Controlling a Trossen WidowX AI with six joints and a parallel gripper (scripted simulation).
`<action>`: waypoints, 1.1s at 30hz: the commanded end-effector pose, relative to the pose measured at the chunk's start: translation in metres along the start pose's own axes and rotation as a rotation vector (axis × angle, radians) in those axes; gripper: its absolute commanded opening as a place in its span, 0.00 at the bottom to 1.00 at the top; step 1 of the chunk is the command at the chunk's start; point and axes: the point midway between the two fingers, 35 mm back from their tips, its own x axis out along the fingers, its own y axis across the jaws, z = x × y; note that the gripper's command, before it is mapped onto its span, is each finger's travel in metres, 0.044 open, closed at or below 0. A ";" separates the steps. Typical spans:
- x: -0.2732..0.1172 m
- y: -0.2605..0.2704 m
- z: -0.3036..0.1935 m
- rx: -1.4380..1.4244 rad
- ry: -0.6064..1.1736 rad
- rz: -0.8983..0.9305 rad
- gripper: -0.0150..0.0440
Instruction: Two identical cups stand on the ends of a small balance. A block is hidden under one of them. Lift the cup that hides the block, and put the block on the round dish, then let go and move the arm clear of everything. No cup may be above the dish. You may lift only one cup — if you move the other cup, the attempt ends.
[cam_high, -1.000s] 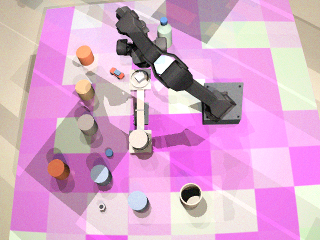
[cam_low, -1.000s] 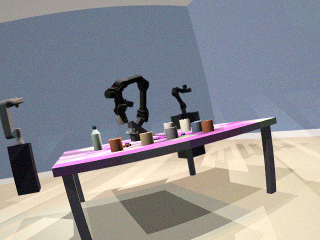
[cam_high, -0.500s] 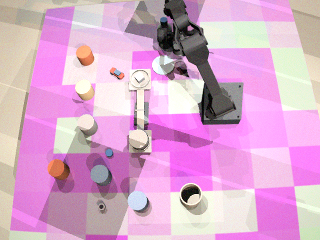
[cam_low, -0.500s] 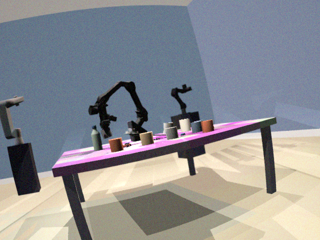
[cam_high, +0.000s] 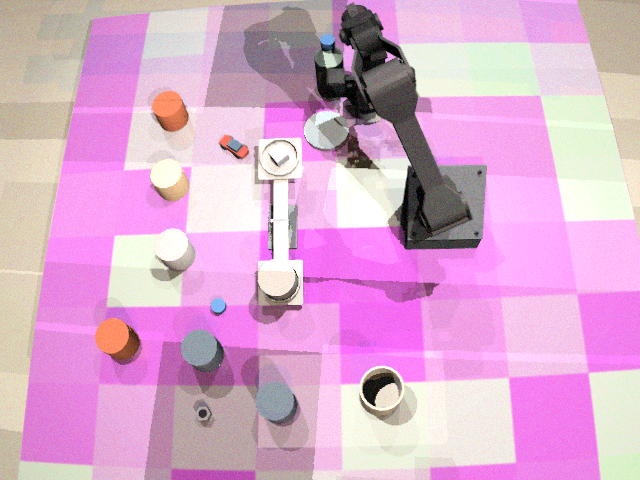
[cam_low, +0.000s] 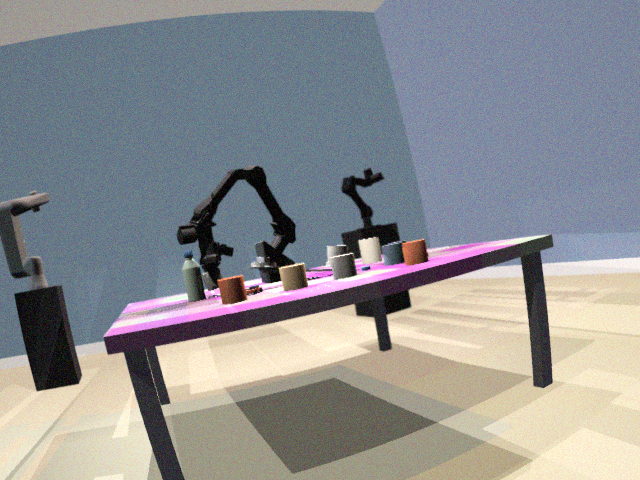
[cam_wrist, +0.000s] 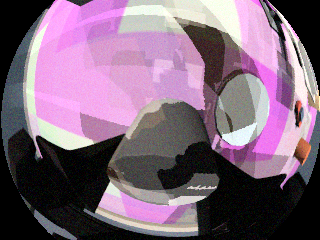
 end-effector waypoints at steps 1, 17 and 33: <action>0.005 0.000 -0.001 0.004 0.006 -0.007 0.25; 0.020 0.000 0.000 0.001 0.003 -0.002 0.34; 0.008 0.000 -0.001 0.006 0.005 -0.003 1.00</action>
